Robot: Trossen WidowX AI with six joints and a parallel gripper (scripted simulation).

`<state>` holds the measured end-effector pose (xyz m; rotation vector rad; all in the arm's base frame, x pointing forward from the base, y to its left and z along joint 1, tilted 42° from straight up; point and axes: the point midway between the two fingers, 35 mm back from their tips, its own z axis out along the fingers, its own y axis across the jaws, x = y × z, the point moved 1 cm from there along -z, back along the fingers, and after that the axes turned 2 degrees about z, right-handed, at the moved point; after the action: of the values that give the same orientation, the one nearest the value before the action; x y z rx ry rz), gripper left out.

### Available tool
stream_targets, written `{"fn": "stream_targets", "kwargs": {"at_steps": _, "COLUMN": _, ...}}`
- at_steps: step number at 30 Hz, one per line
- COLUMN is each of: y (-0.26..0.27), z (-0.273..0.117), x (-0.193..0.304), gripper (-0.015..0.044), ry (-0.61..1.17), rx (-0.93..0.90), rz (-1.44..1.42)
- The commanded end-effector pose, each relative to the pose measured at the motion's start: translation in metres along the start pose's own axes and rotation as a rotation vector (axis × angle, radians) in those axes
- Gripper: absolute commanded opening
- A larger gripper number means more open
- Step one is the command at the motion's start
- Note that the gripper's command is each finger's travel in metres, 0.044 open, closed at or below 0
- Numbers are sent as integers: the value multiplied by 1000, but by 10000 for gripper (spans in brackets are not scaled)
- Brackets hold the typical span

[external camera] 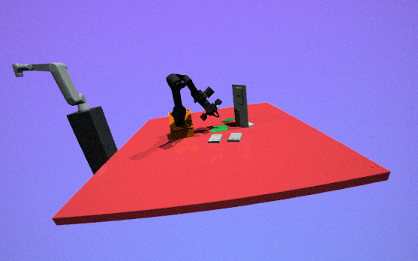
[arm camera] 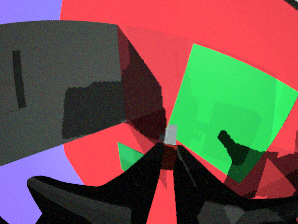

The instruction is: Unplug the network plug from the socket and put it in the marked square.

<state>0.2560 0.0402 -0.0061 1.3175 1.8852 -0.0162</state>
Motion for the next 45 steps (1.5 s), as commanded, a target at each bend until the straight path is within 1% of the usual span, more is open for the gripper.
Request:
{"fn": "stream_targets", "kwargs": {"at_steps": 1, "y": -7, "z": 1, "x": -1, "gripper": 0, "ry": -49, "rx": 21, "rz": -4}}
{"fn": "stream_targets", "kwargs": {"at_steps": 45, "y": -30, "z": 37, "x": -2, "gripper": 0, "ry": -45, "rx": 24, "rz": -4}}
